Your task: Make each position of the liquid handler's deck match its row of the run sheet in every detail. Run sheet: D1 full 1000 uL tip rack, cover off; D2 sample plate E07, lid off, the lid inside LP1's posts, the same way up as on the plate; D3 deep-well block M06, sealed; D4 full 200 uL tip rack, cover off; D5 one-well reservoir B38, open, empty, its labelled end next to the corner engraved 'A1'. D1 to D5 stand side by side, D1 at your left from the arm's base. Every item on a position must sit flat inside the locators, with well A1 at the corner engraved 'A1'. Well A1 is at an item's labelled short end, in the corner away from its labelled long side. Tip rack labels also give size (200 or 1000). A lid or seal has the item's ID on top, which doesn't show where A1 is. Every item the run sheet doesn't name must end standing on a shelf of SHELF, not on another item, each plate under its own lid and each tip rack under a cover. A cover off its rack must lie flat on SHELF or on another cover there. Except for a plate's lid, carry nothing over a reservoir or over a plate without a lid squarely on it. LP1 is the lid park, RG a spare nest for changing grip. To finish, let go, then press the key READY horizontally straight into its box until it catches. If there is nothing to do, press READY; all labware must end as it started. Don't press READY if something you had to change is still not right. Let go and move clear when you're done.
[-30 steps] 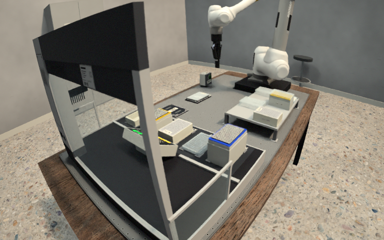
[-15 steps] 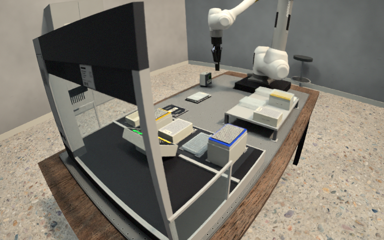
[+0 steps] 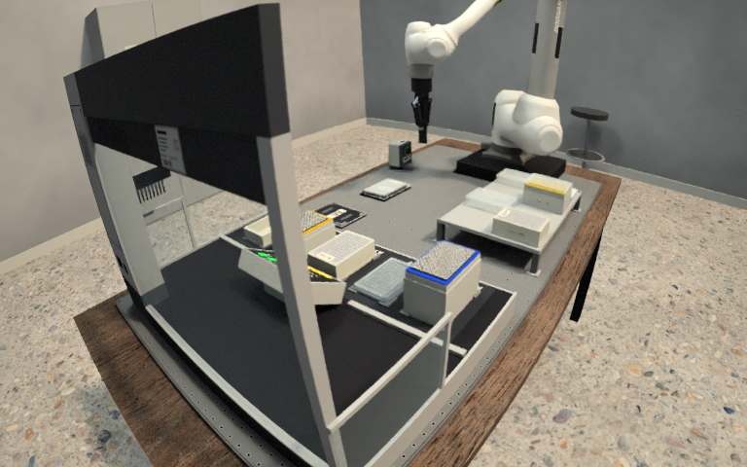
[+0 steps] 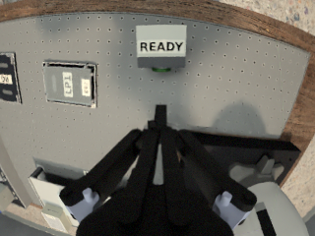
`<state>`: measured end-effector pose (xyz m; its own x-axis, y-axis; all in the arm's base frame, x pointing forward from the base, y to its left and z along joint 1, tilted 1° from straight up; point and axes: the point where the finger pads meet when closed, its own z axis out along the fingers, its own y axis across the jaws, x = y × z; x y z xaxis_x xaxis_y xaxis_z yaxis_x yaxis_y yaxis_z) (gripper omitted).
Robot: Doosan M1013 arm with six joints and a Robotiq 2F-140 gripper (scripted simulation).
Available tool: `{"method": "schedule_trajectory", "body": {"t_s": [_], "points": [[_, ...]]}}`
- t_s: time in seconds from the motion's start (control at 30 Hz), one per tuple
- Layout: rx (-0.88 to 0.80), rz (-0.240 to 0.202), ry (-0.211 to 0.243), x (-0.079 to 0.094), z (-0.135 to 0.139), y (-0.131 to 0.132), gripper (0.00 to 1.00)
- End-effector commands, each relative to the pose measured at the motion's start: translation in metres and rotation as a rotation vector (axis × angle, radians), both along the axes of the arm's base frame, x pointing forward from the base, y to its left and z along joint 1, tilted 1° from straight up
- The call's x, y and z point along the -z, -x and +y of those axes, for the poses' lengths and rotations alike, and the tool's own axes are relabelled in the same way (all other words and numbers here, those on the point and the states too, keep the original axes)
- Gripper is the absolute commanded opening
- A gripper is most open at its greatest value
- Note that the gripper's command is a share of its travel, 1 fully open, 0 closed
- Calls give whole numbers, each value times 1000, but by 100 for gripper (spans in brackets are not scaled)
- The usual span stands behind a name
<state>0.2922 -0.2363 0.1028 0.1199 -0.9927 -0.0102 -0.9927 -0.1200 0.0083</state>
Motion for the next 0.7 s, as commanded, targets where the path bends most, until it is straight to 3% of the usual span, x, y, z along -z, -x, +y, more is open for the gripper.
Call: {"method": "schedule_trajectory", "body": {"t_s": [0.0,0.67], "points": [[0,-1,0,3,0,0,10],[0,-1,0,33,0,0,10]]}}
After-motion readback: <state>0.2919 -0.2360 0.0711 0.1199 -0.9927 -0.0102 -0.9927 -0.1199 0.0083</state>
